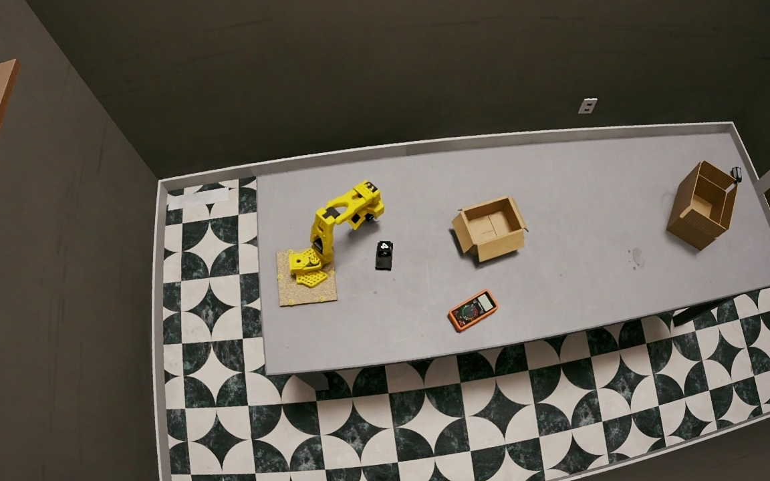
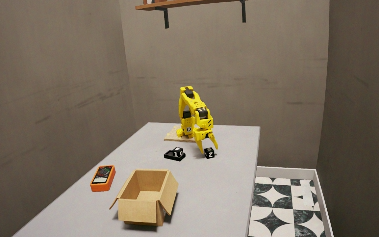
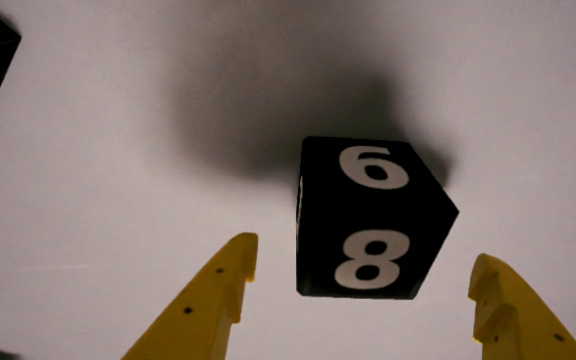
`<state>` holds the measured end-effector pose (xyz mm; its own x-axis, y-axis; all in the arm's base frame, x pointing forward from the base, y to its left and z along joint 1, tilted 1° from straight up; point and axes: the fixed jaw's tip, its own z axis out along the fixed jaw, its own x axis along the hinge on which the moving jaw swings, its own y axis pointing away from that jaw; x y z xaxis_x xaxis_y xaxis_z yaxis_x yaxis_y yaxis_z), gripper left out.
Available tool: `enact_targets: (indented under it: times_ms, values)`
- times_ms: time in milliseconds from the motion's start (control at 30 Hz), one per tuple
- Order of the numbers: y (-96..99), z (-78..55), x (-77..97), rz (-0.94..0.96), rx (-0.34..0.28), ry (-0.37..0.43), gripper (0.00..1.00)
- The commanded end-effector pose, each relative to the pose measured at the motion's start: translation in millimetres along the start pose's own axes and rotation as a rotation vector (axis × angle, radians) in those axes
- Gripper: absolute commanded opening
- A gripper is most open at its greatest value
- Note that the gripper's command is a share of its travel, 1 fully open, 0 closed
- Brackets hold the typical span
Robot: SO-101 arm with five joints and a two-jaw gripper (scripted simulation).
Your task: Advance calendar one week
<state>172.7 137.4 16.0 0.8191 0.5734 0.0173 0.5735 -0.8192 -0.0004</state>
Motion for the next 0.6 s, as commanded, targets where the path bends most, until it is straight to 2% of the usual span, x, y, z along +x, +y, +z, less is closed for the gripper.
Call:
enact_targets:
  times_ms: [0,567]
  values:
    - [-1.4,7.5,-2.8,-0.019,0.000,-0.017,0.35]
    - [-1.4,11.3,-3.3,-0.019,0.000,-0.017,0.35]
